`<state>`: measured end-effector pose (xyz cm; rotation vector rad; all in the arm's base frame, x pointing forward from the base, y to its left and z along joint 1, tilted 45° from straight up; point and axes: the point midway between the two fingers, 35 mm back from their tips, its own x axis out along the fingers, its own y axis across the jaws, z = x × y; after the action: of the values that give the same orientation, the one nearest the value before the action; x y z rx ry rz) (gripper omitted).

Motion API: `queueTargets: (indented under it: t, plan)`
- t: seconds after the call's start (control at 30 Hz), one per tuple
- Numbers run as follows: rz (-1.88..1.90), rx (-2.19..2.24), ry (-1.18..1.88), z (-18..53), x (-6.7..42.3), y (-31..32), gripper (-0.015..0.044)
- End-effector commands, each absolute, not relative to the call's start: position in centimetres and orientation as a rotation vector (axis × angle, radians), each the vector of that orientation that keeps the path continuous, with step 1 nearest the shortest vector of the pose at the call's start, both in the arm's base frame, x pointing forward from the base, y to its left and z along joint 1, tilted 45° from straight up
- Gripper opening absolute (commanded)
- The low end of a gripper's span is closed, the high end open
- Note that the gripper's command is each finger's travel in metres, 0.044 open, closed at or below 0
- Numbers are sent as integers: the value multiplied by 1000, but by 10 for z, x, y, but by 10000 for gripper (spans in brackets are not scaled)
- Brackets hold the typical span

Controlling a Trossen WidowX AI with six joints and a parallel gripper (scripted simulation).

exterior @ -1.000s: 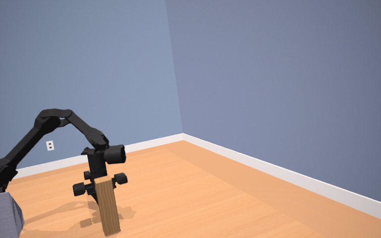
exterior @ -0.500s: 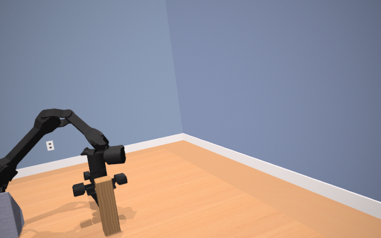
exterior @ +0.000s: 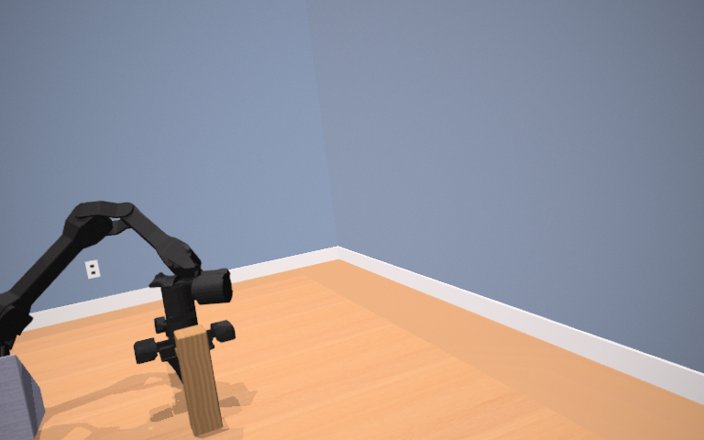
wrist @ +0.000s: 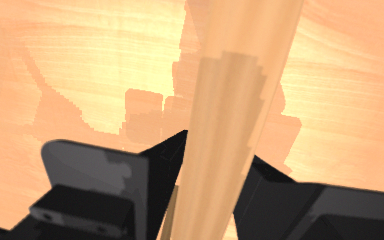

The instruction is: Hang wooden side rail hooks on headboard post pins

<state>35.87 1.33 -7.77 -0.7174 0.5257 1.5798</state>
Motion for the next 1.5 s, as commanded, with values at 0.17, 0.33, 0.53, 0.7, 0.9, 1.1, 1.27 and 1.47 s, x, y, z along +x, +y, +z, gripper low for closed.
queueTargets:
  t: [0.17,0.33,0.53,0.7,0.9,1.1,1.27,1.47]
  plan:
    - [1571,-726,527,-77,362,8,0]
    - [1571,-726,527,-77,362,7,0]
    - [1571,-726,527,-77,363,7,0]
    - [1571,-726,527,-77,363,7,0]
    - [1571,-726,527,-78,363,6,0]
    - [1571,-726,527,-79,362,6,0]
    - [1571,-726,527,-80,362,6,0]
    - [1571,-726,527,-80,362,6,0]
